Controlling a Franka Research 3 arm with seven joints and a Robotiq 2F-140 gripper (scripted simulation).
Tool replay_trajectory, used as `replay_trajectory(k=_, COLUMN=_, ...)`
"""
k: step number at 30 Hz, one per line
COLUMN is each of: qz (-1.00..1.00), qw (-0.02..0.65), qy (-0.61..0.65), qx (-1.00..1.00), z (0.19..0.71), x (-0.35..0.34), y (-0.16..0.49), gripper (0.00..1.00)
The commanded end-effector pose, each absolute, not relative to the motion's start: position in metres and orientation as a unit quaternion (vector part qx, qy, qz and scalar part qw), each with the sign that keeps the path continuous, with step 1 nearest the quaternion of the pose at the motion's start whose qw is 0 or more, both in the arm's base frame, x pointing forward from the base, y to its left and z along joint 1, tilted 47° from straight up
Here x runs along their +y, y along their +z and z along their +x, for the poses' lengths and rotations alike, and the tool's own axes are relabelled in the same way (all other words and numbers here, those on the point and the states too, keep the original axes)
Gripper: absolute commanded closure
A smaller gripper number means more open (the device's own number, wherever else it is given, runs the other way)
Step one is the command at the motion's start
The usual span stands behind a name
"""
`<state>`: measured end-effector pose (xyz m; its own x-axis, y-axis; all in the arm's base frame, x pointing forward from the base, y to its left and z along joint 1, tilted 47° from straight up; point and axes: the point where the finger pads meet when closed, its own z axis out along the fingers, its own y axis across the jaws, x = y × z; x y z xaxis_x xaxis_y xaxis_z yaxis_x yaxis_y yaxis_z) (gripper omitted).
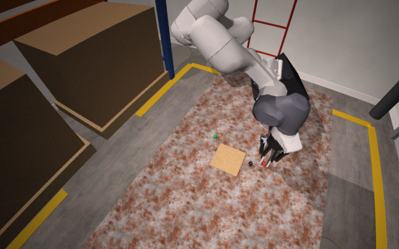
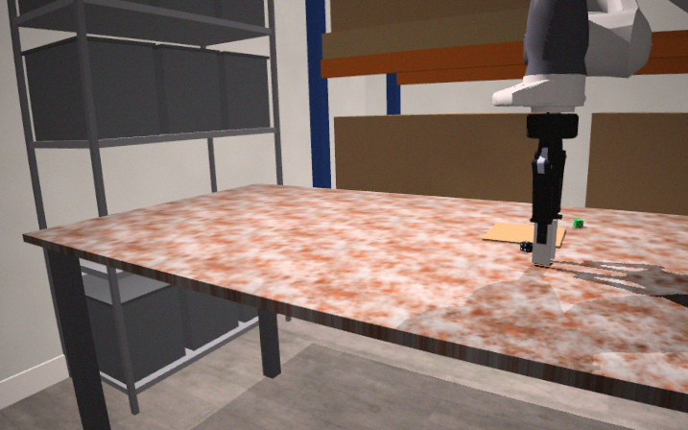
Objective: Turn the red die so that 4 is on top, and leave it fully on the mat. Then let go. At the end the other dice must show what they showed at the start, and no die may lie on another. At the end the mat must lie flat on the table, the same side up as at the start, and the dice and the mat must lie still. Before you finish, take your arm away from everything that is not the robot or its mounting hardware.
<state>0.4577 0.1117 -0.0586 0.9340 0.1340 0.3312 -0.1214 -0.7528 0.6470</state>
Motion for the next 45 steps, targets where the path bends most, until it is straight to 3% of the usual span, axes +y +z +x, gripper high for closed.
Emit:
replay_trajectory(k=1, qz=0.919, qw=0.350, qy=0.182, qx=0.002, z=0.4587, x=0.1115, y=-0.0594, gripper=0.81)
replay_trajectory(k=18, qz=0.919, qw=0.350, qy=0.182, qx=0.002, z=0.4587, x=0.1115, y=-0.0594, gripper=0.81)
replay_trajectory(k=19, qz=0.919, qw=0.350, qy=0.182, qx=0.002, z=0.4587, x=0.1115, y=-0.0594, gripper=0.93)
replay_trajectory(k=45, qz=0.919, qw=0.350, qy=0.182, qx=0.002, z=0.4587, x=0.1115, y=-0.0594, gripper=0.93)
